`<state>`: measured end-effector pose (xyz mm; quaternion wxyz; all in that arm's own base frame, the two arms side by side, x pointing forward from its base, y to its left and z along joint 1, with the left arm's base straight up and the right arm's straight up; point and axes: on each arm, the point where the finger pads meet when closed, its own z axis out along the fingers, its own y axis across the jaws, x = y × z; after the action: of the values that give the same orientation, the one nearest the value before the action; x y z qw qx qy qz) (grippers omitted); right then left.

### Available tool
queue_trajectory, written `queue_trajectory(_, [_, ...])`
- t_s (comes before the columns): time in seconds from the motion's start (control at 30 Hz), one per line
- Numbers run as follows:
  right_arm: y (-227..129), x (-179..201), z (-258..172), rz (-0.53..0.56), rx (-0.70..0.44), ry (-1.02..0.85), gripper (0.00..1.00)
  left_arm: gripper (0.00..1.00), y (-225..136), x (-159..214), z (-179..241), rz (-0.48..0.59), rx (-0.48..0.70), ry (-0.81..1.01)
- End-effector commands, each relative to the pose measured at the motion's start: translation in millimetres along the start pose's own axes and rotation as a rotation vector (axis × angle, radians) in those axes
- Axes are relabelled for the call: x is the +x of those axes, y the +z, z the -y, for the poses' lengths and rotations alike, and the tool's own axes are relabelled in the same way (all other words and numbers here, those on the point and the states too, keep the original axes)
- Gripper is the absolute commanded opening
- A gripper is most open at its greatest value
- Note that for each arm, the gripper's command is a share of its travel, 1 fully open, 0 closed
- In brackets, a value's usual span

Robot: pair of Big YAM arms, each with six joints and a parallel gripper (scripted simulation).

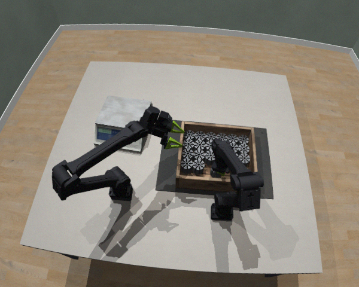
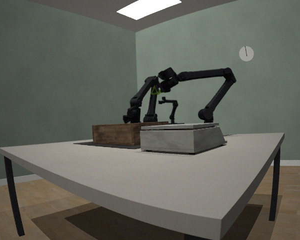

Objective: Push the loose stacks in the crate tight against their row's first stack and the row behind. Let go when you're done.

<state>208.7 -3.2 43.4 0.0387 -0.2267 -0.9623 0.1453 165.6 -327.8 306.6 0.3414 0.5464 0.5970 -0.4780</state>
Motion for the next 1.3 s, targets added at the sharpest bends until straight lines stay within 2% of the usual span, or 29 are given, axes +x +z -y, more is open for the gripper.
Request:
queue_trajectory(0.0, [-22.4,-19.7,-23.6,0.036,-0.040,0.015,0.00,1.00,-1.5,-45.8,1.3,0.052,0.000,0.059])
queue_trajectory(1.27, [-40.1,-22.7,-68.2,0.029,-0.043,0.017,0.00,1.00,-1.5,-45.8,1.3,0.052,0.000,0.059])
